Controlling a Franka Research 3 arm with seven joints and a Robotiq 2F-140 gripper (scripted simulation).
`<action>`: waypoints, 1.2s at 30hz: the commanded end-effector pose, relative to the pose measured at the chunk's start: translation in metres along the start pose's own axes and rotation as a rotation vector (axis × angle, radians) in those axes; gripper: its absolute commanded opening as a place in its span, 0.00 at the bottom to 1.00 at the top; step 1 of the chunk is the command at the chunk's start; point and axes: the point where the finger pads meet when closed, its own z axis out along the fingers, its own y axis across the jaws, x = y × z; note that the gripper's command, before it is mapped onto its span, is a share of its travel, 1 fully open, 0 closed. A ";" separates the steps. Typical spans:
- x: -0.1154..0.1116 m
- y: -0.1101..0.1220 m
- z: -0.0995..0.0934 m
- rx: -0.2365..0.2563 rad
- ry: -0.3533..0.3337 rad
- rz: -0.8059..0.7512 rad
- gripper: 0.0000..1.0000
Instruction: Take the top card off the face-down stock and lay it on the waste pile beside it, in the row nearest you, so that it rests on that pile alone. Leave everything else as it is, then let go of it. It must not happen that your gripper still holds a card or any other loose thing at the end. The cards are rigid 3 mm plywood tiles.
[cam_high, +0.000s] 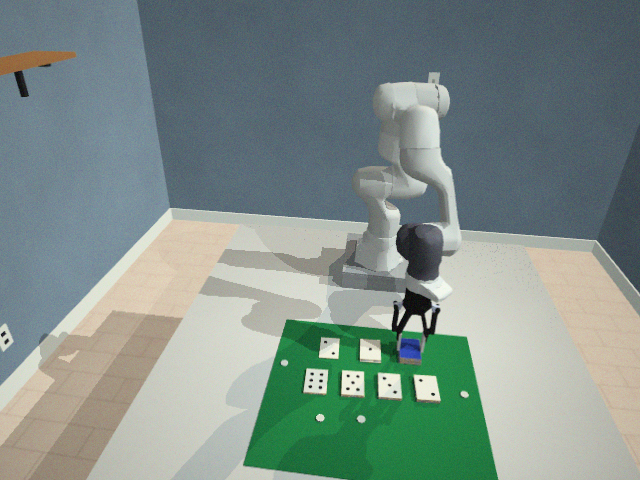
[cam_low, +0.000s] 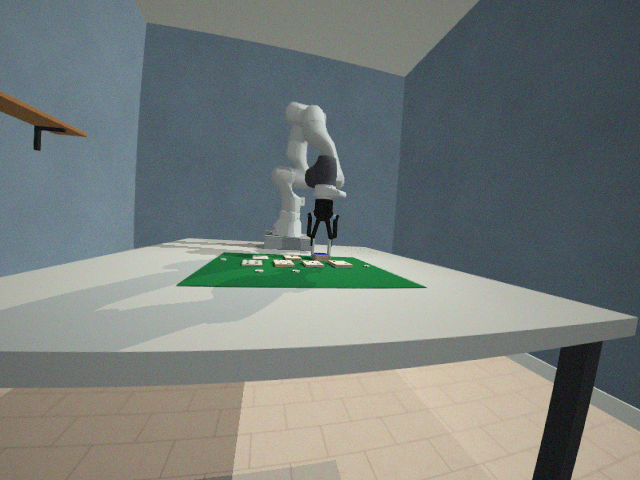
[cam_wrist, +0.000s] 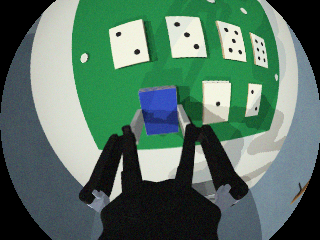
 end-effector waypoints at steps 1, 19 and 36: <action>0.001 0.000 0.000 -0.001 0.002 0.001 0.43; 0.001 0.000 0.000 -0.001 0.002 0.001 0.43; 0.001 0.000 -0.010 -0.001 0.002 0.001 0.43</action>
